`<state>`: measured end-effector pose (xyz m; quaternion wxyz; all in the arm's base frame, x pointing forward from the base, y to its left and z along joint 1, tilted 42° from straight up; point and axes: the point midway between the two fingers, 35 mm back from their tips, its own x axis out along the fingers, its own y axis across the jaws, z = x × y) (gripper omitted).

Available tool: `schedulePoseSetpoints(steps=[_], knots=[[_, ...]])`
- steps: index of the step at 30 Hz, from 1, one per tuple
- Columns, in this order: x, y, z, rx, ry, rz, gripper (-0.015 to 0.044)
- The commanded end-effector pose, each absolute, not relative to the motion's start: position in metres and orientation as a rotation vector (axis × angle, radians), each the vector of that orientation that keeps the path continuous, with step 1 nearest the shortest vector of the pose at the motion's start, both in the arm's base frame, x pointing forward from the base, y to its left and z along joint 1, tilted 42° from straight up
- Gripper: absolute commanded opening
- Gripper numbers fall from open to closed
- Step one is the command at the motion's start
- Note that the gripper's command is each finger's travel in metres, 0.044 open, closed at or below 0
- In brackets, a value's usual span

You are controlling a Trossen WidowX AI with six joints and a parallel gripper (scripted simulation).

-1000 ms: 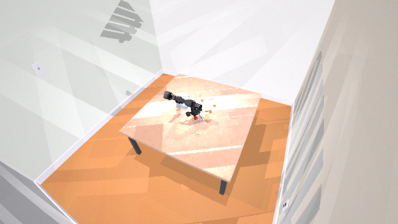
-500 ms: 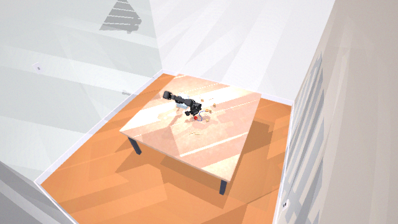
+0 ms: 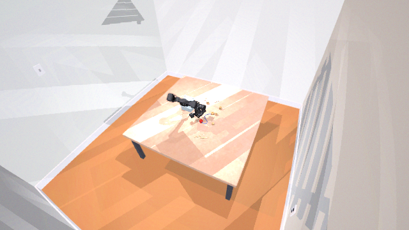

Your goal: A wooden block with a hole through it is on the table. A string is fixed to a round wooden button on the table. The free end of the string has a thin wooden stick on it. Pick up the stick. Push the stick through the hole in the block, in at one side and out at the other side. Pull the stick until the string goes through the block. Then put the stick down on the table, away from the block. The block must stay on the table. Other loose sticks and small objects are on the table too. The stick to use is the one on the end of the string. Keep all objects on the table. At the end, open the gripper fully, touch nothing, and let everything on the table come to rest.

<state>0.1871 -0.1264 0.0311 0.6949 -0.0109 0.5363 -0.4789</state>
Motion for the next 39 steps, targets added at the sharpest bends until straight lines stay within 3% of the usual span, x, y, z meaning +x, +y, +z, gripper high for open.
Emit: schedulePoseSetpoints(steps=[1,39], knots=[[0.182,-0.124,0.029,-0.021,1.199,-1.071,0.0000],[0.148,-0.100,0.012,-0.028,1.207,-1.063,0.0000]])
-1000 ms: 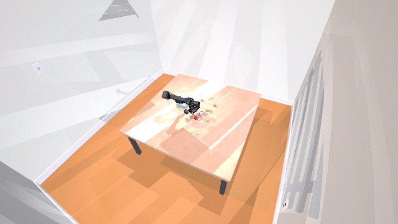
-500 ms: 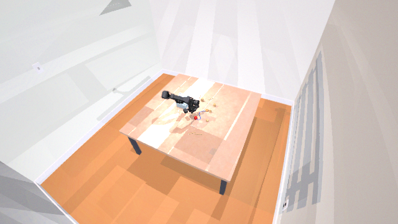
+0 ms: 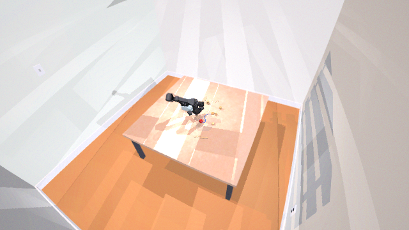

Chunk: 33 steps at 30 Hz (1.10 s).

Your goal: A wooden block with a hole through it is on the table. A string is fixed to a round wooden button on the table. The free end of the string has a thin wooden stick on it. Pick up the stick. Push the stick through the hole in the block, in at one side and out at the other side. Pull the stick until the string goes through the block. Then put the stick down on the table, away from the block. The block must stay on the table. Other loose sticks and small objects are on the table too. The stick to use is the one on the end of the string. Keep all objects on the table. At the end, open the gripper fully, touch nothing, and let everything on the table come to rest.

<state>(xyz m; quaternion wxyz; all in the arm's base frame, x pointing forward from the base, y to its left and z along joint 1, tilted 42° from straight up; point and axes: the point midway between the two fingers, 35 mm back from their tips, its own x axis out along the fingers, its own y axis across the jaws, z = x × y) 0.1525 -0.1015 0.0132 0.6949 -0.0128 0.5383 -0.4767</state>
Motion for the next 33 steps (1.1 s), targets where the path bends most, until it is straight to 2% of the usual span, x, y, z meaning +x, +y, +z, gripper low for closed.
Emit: schedulePoseSetpoints(steps=[1,33], knots=[[0.147,-0.100,0.012,-0.031,1.210,-1.060,0.0000],[0.115,-0.102,0.004,-0.114,1.259,-1.036,0.0000]])
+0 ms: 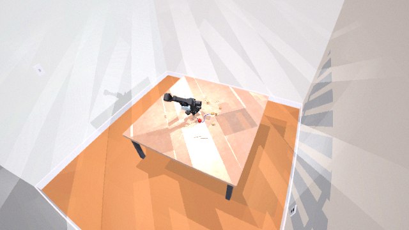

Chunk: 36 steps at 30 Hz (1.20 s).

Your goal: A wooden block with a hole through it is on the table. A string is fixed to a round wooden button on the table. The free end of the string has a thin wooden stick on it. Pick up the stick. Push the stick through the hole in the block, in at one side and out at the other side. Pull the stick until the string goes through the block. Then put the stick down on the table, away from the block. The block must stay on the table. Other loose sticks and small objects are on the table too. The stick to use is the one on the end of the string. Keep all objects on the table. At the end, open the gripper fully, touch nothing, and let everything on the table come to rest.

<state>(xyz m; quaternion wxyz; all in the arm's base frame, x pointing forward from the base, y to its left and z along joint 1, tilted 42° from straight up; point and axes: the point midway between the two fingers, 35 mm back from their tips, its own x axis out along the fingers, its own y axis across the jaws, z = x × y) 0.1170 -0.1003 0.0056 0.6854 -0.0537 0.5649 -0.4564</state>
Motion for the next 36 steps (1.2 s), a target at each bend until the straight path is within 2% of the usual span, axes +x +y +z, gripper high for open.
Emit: schedulePoseSetpoints(steps=[1,8,15,21,30,36], knots=[[0.117,-0.100,0.006,-0.120,1.265,-1.023,0.0026],[0.119,-0.096,0.009,-0.116,1.266,-1.017,0.0210],[0.128,-0.049,0.058,-0.106,1.268,-1.006,0.0210],[0.127,-0.044,0.064,-0.109,1.266,-1.009,0.0210],[0.132,-0.038,0.071,-0.112,1.260,-1.000,0.0440],[0.134,-0.029,0.080,-0.113,1.256,-0.998,0.0440]])
